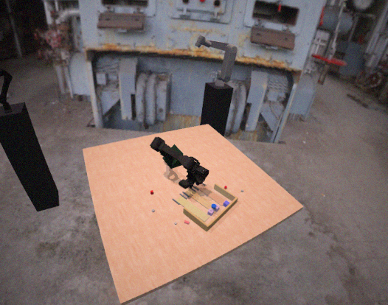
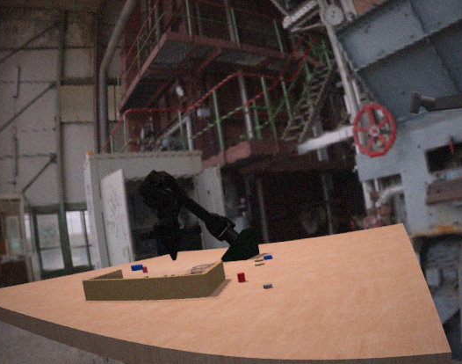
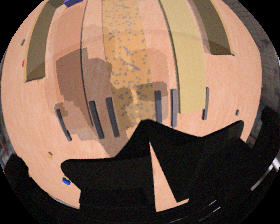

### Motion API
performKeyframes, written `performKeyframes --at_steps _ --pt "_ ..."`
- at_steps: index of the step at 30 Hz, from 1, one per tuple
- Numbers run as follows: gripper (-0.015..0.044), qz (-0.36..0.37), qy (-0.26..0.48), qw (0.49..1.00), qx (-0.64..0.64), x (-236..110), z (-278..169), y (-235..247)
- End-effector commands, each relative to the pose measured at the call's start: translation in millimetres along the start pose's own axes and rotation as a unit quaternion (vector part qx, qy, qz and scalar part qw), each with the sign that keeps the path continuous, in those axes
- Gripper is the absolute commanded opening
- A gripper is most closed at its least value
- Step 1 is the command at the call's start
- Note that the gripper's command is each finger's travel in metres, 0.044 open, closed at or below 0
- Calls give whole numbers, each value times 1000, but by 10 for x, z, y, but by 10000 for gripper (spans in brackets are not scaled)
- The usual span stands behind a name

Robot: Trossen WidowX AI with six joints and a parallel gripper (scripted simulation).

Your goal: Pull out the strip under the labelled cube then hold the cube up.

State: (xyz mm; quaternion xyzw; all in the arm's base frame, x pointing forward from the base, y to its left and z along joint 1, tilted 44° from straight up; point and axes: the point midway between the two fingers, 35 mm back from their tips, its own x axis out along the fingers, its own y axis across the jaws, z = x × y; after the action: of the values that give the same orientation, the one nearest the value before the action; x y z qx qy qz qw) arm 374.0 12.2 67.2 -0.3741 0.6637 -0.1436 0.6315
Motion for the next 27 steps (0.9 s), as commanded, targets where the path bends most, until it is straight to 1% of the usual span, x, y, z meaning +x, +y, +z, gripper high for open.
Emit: performKeyframes --at_steps 1,27 --pt "0 -1 4 1000 -7 82 -13 22" --pt "0 -2 4 1000 -6 505 -45 46"
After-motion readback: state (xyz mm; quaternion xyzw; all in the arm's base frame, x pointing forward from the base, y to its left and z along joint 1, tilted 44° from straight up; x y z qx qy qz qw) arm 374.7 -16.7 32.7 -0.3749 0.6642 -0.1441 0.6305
